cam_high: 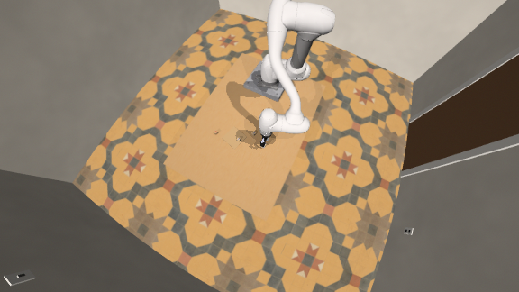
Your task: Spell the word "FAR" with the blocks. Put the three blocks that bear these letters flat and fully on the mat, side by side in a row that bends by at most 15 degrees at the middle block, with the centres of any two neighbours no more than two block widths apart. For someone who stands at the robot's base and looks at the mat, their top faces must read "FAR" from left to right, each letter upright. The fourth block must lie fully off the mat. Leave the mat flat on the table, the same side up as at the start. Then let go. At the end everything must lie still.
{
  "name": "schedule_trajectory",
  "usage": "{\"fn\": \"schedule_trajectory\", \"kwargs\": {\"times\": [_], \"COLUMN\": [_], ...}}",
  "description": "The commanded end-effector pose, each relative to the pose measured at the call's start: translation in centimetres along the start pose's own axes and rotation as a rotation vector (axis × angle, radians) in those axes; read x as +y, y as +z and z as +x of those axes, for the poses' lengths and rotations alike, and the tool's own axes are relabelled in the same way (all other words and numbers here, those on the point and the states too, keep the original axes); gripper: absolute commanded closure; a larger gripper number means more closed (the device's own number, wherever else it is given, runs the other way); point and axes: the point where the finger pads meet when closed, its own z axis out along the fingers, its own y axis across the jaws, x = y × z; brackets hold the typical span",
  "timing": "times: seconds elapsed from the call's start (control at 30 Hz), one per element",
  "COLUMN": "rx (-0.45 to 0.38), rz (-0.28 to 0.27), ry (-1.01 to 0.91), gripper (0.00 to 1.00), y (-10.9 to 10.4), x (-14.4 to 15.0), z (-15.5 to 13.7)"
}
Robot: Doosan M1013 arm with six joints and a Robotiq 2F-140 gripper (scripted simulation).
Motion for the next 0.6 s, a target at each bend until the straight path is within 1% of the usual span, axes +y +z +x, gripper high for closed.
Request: {"fn": "schedule_trajectory", "kwargs": {"times": [0.0,0.27,0.57], "rx": [0.002,0.002,0.002], "rz": [-0.005,-0.005,-0.005], "ry": [-0.001,-0.001,-0.001], "gripper": [0.63,0.63,0.63], "y": [1.0,2.6,3.2], "x": [0.3,0.3,0.3], "z": [0.0,0.0,0.0]}}
